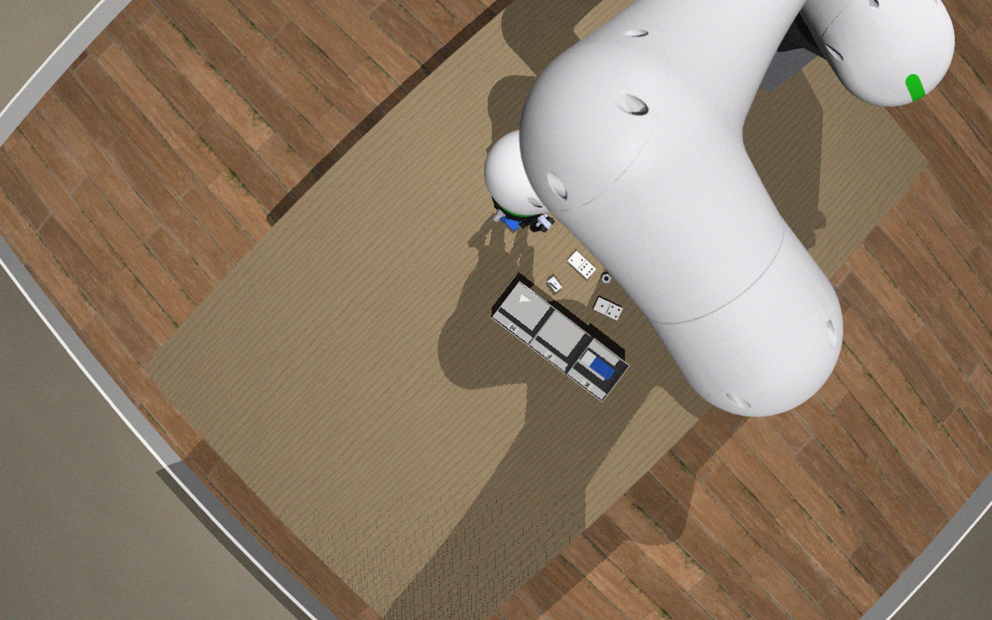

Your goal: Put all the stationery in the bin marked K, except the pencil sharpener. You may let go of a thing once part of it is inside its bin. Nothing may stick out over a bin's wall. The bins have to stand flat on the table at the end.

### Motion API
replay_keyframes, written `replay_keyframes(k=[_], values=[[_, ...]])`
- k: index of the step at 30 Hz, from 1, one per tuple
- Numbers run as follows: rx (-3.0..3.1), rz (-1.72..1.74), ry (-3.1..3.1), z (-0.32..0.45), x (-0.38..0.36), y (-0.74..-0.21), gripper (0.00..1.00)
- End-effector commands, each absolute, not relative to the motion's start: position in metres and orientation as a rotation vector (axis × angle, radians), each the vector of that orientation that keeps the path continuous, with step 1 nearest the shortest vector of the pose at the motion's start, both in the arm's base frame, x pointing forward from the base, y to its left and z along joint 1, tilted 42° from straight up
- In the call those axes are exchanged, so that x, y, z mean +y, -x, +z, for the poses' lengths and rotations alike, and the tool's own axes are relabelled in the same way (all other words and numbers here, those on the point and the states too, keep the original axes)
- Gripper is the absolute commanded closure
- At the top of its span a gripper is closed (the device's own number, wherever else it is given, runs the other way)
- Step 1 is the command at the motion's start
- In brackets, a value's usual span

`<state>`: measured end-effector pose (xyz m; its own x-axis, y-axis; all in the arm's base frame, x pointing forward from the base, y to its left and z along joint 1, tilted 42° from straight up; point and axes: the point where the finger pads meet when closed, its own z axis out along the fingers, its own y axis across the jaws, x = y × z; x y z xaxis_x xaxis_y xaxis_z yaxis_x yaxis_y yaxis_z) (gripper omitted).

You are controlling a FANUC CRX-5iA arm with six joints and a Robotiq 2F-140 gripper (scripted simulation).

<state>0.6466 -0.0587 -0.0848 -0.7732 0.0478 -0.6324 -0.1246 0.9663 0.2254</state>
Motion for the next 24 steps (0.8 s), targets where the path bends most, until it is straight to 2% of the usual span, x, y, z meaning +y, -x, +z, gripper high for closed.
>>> replay_keyframes(k=[1, 24], values=[[2.433, 0.334, 0.054, -0.085, -0.059, -0.647, 0.79], [2.433, 0.334, 0.054, -0.04, -0.074, -0.609, 0.79]])
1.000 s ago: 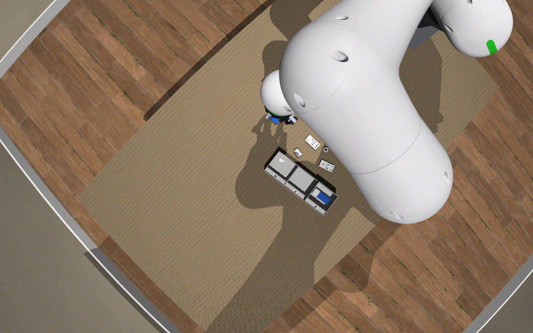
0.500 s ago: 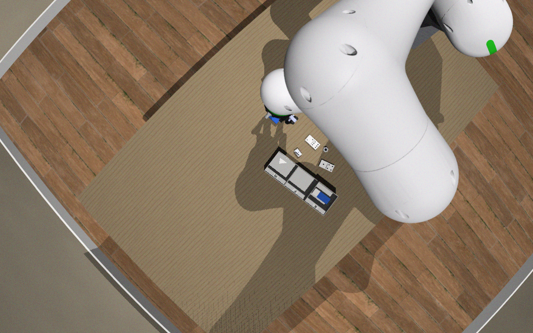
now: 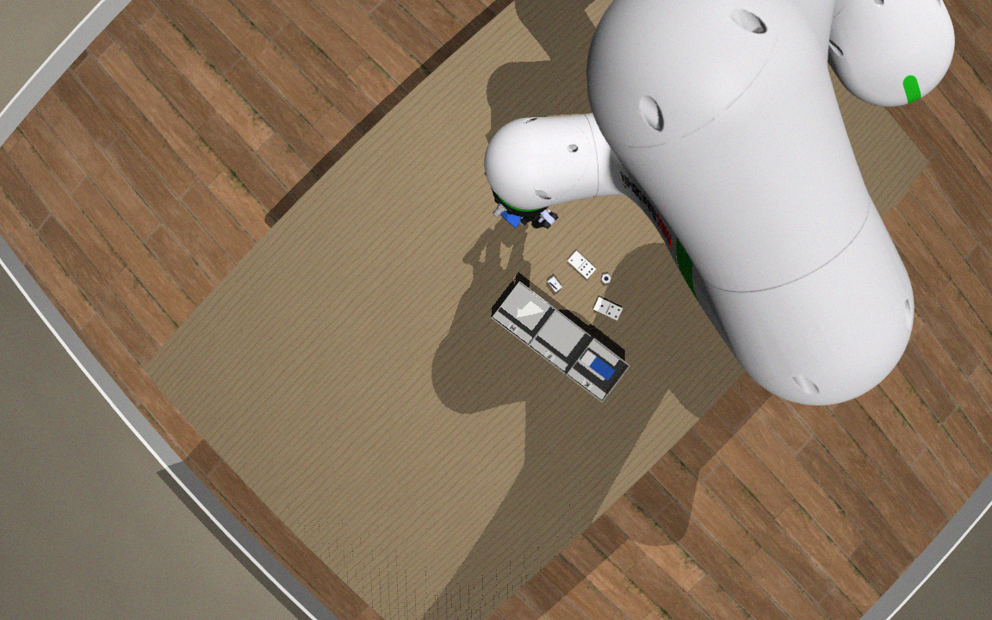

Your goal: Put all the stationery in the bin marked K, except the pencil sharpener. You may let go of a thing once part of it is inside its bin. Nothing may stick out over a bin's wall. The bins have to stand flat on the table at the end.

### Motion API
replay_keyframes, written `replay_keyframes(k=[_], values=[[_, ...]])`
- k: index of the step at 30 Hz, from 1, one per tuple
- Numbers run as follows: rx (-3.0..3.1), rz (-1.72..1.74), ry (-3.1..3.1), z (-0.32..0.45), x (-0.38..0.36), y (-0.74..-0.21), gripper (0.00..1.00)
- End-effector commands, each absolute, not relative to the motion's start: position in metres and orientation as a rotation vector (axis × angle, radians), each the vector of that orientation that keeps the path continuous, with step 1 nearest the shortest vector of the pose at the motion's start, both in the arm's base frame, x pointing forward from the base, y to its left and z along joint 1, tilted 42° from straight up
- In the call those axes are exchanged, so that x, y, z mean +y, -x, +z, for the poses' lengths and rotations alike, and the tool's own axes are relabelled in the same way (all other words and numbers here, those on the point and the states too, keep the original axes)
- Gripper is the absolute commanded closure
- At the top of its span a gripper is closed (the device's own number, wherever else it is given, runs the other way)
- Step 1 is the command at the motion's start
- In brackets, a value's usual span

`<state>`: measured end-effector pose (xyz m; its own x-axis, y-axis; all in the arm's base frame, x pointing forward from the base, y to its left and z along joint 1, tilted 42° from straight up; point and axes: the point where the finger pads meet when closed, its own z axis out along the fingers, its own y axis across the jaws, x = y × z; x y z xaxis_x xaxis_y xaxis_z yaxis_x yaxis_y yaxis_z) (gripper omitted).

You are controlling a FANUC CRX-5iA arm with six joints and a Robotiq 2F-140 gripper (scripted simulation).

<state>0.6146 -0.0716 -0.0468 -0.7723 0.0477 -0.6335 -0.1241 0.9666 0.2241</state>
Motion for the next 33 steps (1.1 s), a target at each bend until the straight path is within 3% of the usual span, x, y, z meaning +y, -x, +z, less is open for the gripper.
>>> replay_keyframes(k=[1, 18, 33], values=[[2.433, 0.334, 0.054, -0.04, -0.074, -0.609, 0.79], [2.433, 0.334, 0.054, -0.035, -0.076, -0.605, 0.79], [2.433, 0.334, 0.054, -0.002, -0.006, -0.616, 0.79]])
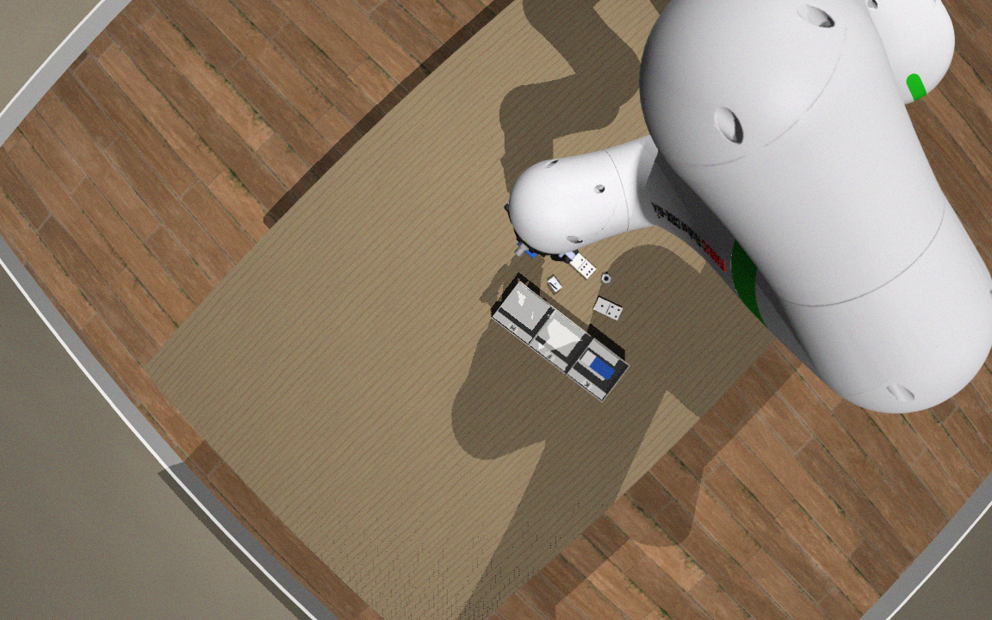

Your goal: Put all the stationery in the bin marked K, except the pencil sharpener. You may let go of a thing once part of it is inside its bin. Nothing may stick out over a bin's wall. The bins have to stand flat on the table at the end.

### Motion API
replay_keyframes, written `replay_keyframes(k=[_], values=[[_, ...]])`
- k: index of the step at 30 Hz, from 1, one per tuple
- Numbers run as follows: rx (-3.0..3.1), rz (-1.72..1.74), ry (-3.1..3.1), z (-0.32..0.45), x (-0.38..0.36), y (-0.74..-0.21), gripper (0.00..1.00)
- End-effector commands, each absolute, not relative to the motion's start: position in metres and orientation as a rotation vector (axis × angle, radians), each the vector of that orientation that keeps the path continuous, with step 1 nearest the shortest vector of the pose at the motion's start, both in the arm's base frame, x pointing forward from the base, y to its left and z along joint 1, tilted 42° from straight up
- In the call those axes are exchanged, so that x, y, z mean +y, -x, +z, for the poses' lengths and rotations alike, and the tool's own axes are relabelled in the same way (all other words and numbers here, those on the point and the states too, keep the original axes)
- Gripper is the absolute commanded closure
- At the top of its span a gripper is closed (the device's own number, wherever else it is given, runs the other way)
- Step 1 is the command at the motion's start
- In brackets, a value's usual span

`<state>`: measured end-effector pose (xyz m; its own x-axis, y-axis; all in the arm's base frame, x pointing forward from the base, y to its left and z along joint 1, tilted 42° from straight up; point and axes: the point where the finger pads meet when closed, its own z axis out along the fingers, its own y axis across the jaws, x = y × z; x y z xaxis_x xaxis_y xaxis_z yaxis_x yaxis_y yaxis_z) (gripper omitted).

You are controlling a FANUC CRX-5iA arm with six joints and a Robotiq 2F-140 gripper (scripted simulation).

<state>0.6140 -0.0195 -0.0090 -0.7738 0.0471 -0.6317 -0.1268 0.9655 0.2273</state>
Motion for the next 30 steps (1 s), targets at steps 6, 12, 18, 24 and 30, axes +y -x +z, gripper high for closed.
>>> replay_keyframes(k=[6, 12, 18, 24, 30], values=[[2.433, 0.334, 0.054, 0.013, 0.026, -0.622, 0.79], [2.433, 0.334, 0.054, 0.026, 0.053, -0.626, 0.79], [2.433, 0.334, 0.054, 0.039, 0.08, -0.63, 0.79], [2.433, 0.334, 0.054, 0.054, 0.112, -0.635, 0.79], [2.433, 0.334, 0.054, 0.064, 0.133, -0.639, 0.79]])
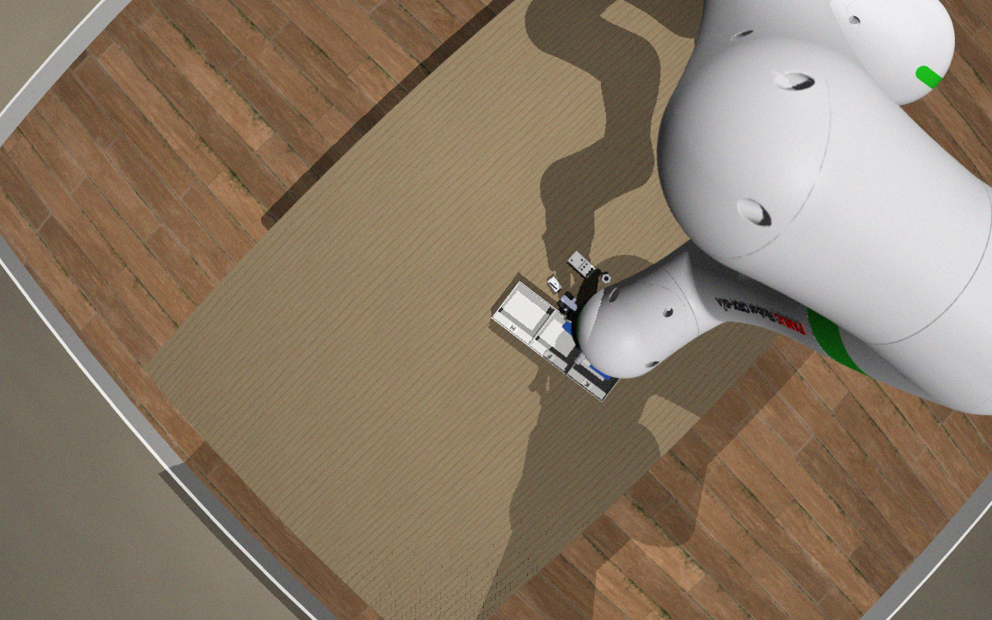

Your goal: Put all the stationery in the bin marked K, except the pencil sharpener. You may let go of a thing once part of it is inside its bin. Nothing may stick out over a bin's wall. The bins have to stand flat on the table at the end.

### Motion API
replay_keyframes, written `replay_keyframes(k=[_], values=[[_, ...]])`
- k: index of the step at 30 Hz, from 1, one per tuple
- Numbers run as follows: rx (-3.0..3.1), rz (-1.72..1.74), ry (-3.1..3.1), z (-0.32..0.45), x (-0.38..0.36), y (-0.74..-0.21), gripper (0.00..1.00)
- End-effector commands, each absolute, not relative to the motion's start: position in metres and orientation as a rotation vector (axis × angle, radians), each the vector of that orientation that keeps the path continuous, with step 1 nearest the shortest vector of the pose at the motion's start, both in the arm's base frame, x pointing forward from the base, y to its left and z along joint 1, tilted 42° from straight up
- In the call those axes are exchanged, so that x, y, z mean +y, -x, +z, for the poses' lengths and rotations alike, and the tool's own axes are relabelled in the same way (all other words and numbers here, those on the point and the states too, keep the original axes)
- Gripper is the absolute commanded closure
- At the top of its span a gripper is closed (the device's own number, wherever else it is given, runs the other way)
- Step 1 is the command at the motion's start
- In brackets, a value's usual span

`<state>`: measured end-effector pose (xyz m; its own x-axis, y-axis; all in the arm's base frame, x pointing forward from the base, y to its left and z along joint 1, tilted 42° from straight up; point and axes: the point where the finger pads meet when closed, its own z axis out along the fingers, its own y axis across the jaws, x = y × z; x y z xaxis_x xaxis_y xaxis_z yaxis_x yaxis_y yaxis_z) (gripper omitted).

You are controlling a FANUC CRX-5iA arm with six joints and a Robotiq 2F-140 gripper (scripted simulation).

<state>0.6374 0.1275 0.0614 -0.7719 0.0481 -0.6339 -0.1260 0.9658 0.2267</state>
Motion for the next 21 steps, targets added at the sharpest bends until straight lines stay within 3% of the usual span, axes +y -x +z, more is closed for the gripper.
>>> replay_keyframes(k=[1, 14, 21], values=[[2.427, 0.312, 0.114, 0.067, 0.139, -0.64, 0.79], [2.423, 0.299, 0.147, 0.101, 0.21, -0.651, 0.79], [2.423, 0.299, 0.147, 0.101, 0.211, -0.651, 0.79]])
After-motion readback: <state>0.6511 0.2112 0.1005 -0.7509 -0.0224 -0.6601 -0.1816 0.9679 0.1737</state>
